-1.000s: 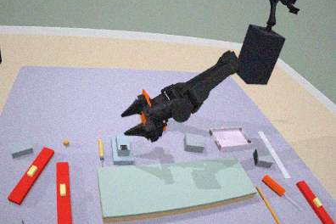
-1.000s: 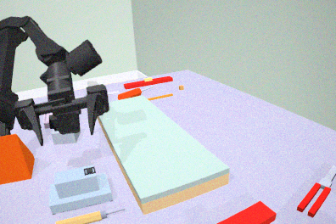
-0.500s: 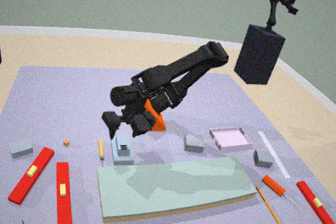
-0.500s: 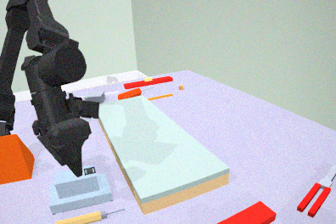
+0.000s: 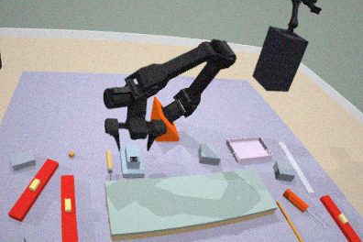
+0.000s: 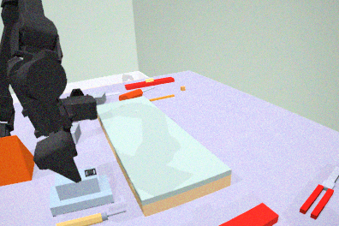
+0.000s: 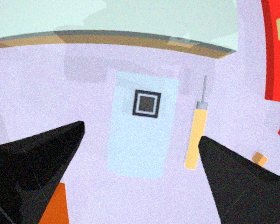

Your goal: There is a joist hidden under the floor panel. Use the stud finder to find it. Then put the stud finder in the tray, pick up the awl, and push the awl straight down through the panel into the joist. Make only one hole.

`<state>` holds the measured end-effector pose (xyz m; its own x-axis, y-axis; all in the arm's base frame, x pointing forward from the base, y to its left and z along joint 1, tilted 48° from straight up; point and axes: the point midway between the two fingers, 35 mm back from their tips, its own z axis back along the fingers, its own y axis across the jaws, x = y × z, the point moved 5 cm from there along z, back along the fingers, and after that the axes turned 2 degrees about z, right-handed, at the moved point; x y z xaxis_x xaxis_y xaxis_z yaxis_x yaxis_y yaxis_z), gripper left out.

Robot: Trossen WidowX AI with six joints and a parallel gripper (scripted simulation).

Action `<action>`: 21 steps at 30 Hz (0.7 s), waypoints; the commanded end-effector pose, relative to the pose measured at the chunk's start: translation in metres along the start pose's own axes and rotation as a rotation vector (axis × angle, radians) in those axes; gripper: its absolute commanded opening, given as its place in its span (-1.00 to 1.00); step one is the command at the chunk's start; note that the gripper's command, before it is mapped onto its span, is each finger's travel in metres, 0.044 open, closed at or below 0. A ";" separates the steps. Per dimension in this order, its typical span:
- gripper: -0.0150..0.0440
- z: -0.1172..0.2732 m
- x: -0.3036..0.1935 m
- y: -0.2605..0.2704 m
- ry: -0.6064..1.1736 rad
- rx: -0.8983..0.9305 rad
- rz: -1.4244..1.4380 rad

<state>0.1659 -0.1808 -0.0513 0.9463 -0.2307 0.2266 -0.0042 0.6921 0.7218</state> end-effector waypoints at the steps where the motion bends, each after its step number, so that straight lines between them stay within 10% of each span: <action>1: 1.00 0.000 0.001 -0.001 -0.007 0.003 -0.011; 21: 1.00 -0.032 -0.007 -0.001 -0.007 0.002 -0.010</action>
<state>0.1696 -0.1646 -0.0707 0.9434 -0.2372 0.2319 -0.0017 0.6955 0.7185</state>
